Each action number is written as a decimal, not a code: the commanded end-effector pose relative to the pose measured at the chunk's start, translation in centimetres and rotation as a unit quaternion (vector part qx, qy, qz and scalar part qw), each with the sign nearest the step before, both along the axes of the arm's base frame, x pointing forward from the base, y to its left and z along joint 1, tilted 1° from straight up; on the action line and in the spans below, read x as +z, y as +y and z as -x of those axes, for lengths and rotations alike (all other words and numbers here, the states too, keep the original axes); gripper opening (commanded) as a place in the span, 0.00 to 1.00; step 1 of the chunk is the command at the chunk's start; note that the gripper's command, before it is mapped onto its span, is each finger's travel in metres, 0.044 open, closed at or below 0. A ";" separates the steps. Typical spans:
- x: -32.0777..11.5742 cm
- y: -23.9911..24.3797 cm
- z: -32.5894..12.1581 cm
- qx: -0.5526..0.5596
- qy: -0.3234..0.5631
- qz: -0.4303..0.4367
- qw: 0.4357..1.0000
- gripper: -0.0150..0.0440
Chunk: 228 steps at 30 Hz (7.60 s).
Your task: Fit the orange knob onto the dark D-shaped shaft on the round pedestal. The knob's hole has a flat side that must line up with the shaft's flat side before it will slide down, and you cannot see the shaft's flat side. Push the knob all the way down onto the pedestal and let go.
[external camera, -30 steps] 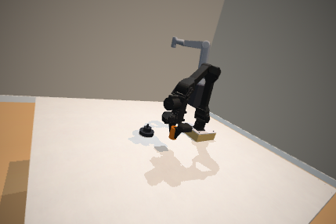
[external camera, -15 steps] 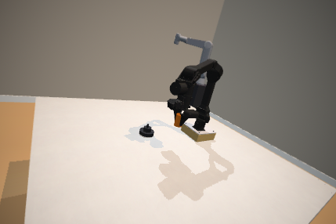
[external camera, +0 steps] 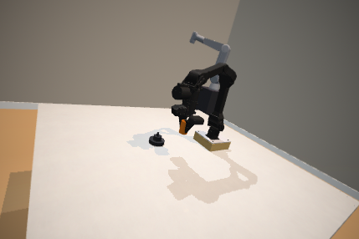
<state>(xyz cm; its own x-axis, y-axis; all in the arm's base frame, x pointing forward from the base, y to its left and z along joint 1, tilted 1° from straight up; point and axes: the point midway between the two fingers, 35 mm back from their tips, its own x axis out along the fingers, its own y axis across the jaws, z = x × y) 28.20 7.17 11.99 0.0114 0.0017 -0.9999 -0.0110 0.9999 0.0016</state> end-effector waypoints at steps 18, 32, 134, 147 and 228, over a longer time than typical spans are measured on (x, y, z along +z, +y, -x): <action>-1.5 -5.6 -3.2 -0.002 -0.007 0.004 1.000 0.25; -2.6 -9.7 -4.5 -0.001 -0.006 0.006 1.000 0.25; -6.4 -14.0 -5.5 0.103 -0.005 0.009 0.995 0.25; -6.3 -14.0 -5.2 0.103 -0.005 0.009 0.995 0.25; -6.1 -13.9 -4.9 0.308 -0.003 0.012 0.951 0.25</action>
<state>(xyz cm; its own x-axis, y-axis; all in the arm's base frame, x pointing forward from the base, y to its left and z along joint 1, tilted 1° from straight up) 32.97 -6.64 5.89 0.0209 -0.0079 -0.9998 -0.5460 0.8376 -0.0181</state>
